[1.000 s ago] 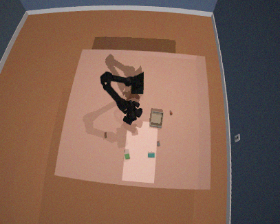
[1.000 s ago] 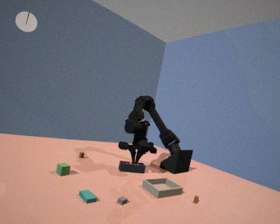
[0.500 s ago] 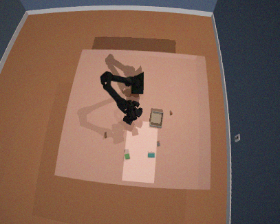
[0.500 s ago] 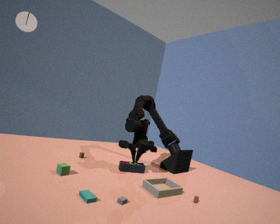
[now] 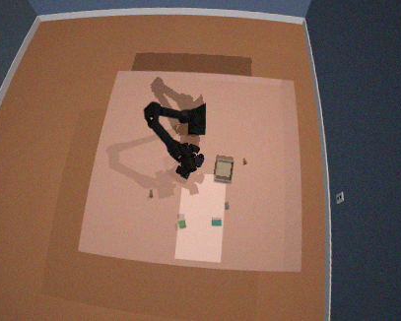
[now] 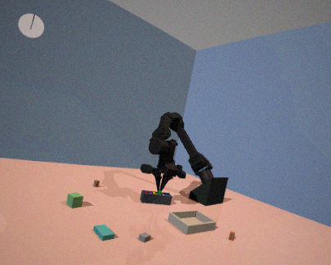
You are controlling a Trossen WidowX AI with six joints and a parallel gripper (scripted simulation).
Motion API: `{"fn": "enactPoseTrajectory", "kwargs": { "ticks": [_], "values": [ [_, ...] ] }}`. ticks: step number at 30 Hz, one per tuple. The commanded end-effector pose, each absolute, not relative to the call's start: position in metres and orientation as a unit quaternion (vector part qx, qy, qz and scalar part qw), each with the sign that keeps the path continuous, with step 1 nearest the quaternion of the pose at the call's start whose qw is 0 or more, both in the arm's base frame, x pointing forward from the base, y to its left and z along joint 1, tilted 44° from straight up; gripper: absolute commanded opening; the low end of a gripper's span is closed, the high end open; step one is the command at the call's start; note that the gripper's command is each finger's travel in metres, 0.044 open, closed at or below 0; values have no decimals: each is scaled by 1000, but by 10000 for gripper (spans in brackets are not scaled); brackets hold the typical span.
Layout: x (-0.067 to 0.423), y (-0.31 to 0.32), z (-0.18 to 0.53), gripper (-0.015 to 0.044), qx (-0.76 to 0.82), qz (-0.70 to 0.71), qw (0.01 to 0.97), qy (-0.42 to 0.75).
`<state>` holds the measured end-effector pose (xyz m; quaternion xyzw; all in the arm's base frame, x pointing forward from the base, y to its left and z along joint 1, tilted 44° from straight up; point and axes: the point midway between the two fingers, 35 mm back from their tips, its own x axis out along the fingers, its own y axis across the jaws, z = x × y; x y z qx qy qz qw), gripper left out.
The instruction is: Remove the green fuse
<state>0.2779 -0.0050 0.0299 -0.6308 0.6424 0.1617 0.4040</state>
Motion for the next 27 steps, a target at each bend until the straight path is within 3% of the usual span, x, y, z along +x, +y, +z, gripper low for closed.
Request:
{"fn": "enactPoseTrajectory", "kwargs": {
  "ticks": [1, 27],
  "values": [
    [278, -3, 31, 0, -629, 162, 406, 643],
    [276, 5, 41, 0, -629, 162, 405, 643]
  ]
}}
